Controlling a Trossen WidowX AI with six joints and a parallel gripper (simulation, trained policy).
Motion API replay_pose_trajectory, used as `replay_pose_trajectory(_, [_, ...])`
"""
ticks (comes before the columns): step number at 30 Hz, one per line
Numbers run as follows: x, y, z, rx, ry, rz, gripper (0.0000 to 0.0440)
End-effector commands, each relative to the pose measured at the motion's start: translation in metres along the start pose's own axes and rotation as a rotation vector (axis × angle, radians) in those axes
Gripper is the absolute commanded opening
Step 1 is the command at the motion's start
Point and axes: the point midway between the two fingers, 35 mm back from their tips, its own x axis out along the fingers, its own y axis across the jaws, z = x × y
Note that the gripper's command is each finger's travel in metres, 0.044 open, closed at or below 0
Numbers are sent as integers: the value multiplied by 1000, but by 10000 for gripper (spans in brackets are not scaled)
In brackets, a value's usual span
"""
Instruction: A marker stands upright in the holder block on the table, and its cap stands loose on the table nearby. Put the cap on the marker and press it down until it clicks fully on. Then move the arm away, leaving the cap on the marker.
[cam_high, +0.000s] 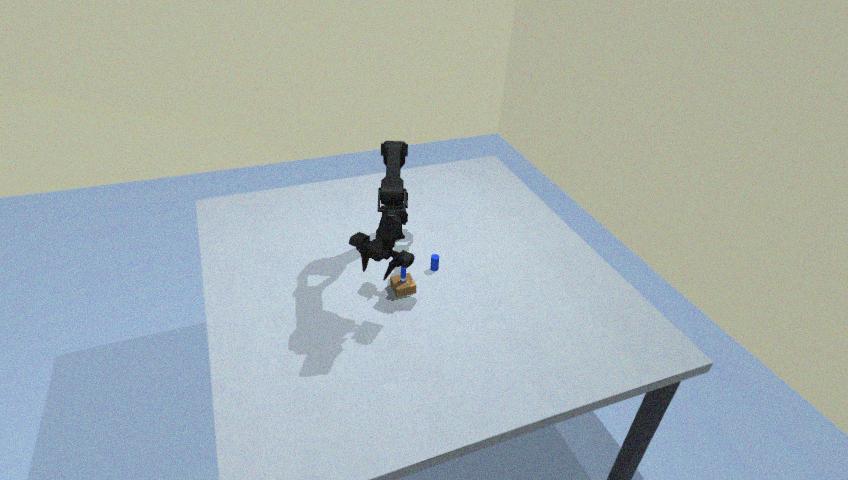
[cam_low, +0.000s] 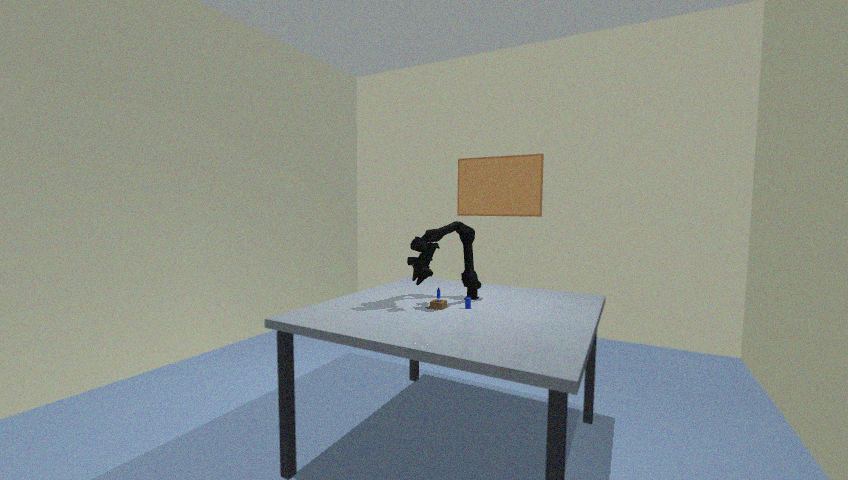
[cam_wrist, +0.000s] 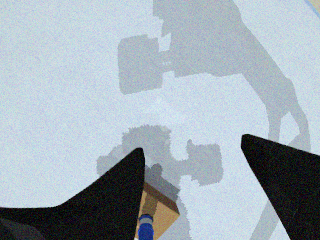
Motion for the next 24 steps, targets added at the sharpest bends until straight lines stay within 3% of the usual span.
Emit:
replay_pose_trajectory(1, [-4, 11, -4, 1, 12, 21, 317])
replay_pose_trajectory(24, [-25, 75, -57, -36, 145, 122, 325])
